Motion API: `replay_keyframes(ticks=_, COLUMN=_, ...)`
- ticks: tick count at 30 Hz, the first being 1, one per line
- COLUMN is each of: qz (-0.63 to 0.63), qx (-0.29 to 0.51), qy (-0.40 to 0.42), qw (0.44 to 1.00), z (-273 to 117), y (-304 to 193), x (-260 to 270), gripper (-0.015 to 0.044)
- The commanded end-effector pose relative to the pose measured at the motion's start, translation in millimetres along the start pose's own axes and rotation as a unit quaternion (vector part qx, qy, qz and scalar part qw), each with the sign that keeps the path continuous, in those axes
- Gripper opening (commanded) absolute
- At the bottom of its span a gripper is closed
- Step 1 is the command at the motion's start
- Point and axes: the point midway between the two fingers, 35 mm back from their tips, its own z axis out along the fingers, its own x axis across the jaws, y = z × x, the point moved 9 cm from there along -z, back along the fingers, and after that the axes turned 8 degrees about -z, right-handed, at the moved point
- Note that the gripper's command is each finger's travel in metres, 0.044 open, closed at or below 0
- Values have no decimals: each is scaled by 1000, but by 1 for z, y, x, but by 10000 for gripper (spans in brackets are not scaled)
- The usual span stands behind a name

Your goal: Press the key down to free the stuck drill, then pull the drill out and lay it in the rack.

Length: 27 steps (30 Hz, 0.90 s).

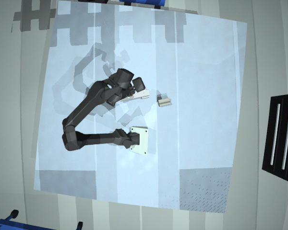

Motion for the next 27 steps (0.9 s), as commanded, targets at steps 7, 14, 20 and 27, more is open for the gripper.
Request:
replay_keyframes(ticks=7, qz=92, qx=75, qy=158, qw=980, z=38, y=-3, x=-7, gripper=0)
replay_keyframes(ticks=14, qz=92, qx=74, qy=157, qw=980, z=46, y=-4, x=-4, gripper=0)
replay_keyframes(ticks=20, qz=92, qx=74, qy=158, qw=980, z=51, y=-4, x=-2, gripper=0)
replay_keyframes(ticks=27, qz=92, qx=74, qy=158, qw=980, z=54, y=-4, x=-2, gripper=0)
